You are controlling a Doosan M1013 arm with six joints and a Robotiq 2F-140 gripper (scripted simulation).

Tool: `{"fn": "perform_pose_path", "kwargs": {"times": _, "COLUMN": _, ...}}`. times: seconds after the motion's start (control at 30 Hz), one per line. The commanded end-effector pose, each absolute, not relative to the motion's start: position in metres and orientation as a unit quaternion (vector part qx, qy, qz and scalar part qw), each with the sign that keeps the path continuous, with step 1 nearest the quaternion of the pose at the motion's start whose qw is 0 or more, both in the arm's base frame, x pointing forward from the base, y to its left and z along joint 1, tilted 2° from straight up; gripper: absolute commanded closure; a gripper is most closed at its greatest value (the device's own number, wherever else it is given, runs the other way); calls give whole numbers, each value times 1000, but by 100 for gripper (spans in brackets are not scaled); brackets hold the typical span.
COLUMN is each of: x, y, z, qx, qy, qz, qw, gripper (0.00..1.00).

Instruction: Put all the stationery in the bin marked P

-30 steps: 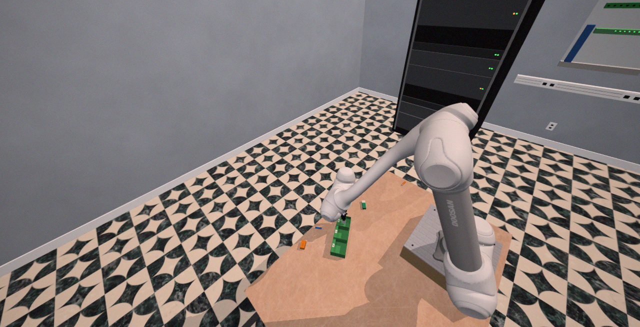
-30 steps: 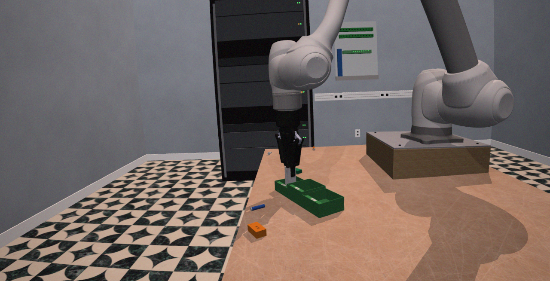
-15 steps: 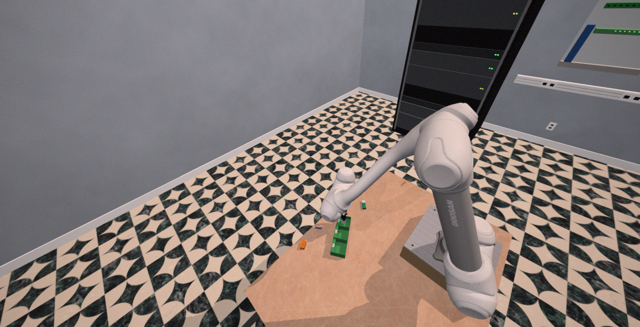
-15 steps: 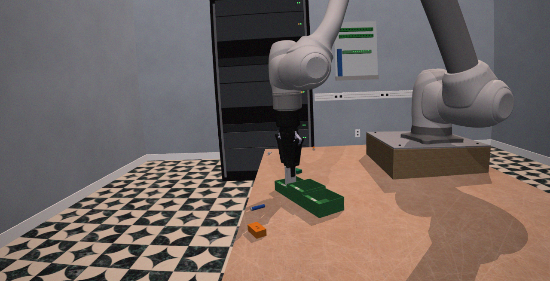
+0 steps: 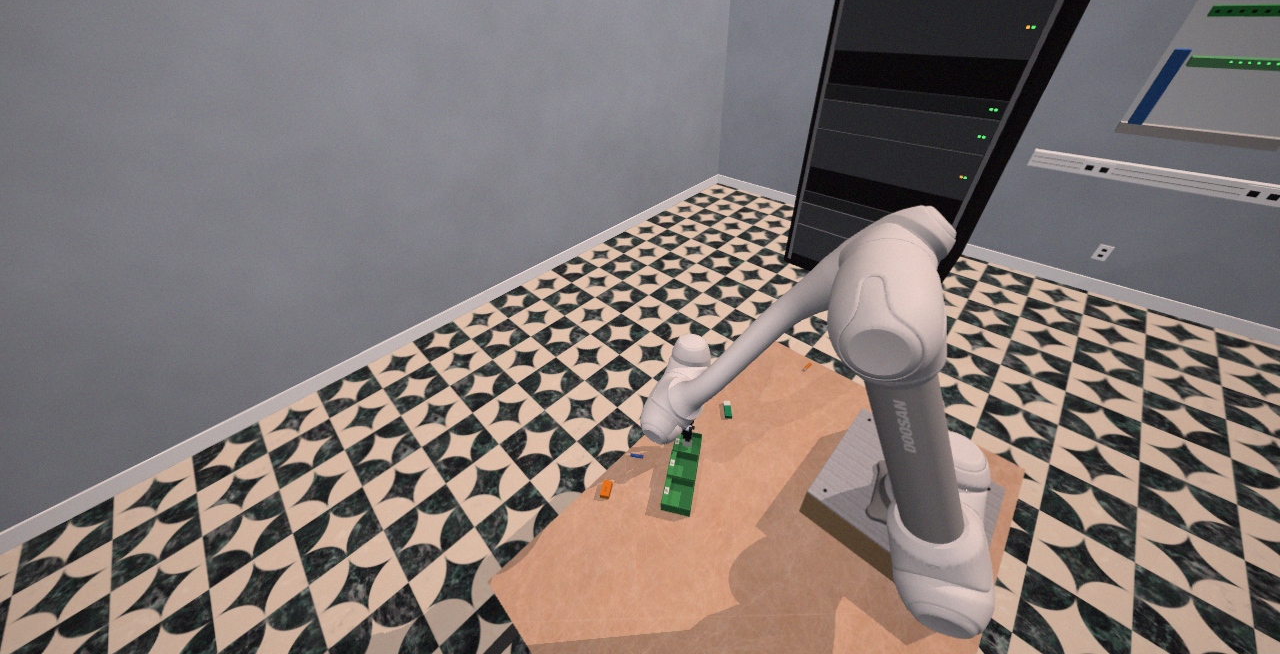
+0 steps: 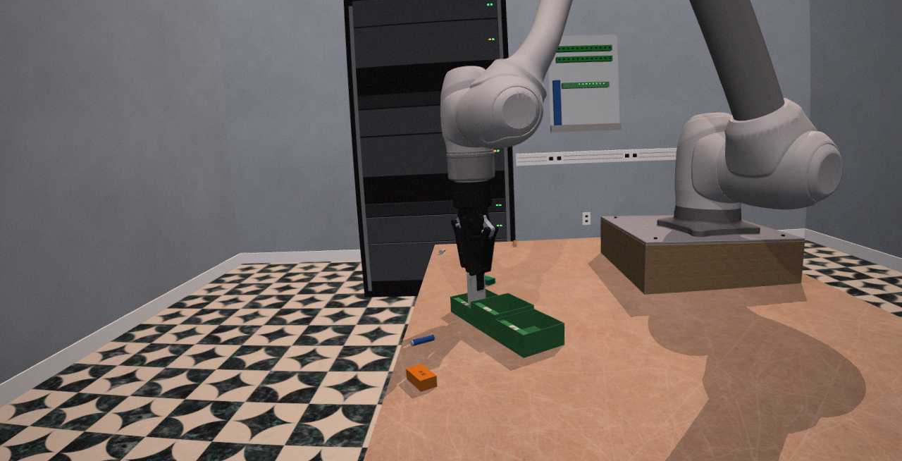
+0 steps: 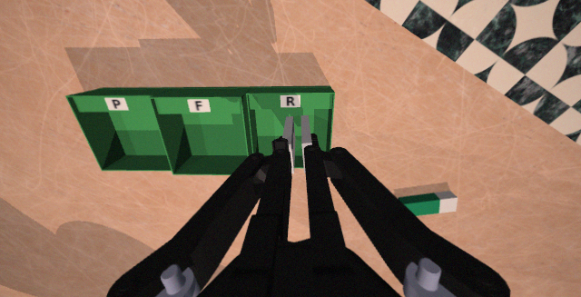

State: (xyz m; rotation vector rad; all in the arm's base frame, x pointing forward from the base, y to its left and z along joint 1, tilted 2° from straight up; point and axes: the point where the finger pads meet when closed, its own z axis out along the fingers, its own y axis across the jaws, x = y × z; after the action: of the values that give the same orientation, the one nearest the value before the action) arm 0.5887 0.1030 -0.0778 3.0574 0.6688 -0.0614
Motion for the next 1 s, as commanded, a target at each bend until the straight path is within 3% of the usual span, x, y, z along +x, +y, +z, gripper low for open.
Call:
{"fn": "perform_pose_path", "kwargs": {"times": 0.0, "x": 589, "y": 103, "z": -77, "qx": 977, "qy": 214, "qz": -19, "qw": 6, "gripper": 85}}
{"fn": "perform_pose_path", "kwargs": {"times": 0.97, "x": 590, "y": 104, "z": -56, "qx": 977, "qy": 214, "qz": -19, "qw": 6, "gripper": 85}}
